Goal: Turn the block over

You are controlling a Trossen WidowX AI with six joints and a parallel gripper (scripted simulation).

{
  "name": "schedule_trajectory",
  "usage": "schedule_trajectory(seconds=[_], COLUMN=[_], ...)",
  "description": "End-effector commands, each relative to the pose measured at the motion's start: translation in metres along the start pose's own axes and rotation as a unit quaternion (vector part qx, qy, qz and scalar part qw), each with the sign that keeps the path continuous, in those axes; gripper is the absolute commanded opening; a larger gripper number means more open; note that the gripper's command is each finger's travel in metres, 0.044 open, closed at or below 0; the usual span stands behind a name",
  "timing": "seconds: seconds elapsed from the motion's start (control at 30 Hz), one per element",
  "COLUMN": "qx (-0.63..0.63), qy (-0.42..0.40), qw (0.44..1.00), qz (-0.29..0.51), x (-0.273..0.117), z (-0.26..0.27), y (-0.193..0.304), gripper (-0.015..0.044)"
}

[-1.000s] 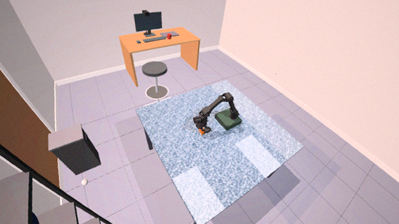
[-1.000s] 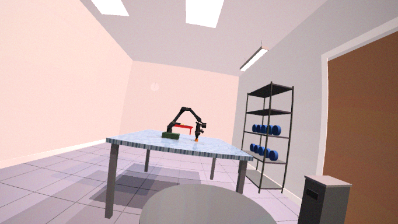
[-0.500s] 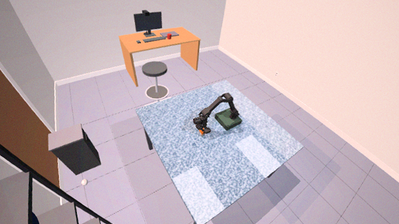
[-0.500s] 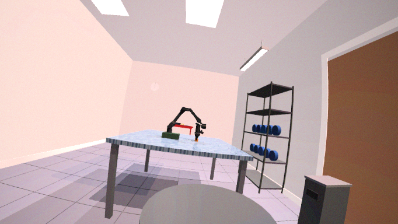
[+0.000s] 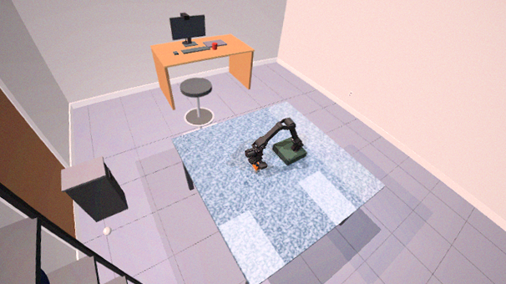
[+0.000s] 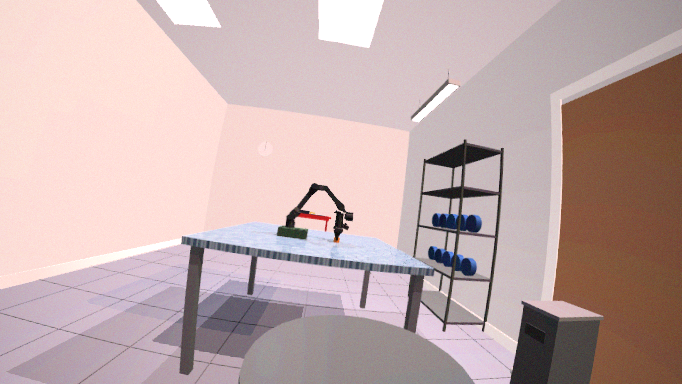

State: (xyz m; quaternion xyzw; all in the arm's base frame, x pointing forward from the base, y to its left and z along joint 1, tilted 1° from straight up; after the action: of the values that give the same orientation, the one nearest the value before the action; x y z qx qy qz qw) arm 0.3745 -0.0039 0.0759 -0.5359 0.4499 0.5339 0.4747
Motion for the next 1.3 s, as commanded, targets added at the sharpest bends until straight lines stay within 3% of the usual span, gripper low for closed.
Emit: schedule_trajectory(seconds=[0.0,0.07,0.27,0.5,1.27], qx=[0.001,0.001,0.001,0.001,0.003], qy=[0.000,0.000,0.000,0.000,0.009], qw=[1.000,1.000,1.000,1.000,0.984], qz=[0.000,0.000,0.000,-0.006,-0.180], x=[0.000,0.000,-0.028,-0.029,-0.013], z=[0.000,0.000,0.000,0.000,0.000], y=[0.000,0.000,0.000,0.000,0.026], gripper=[0.0156,0.0142,0.0000,0.0000,0.0000])
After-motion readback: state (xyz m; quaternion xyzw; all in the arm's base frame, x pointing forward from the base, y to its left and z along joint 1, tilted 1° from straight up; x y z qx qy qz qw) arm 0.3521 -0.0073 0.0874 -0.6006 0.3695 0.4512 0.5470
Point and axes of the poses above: the point midway between the two fingers, 35 mm back from their tips, its own x axis out along the fingers, its own z axis across the jaws, y = z × x, the point moved 8 cm from there along -x, back along the fingers, and after that the axes turned 3 degrees about -x, right-handed, at the moved point
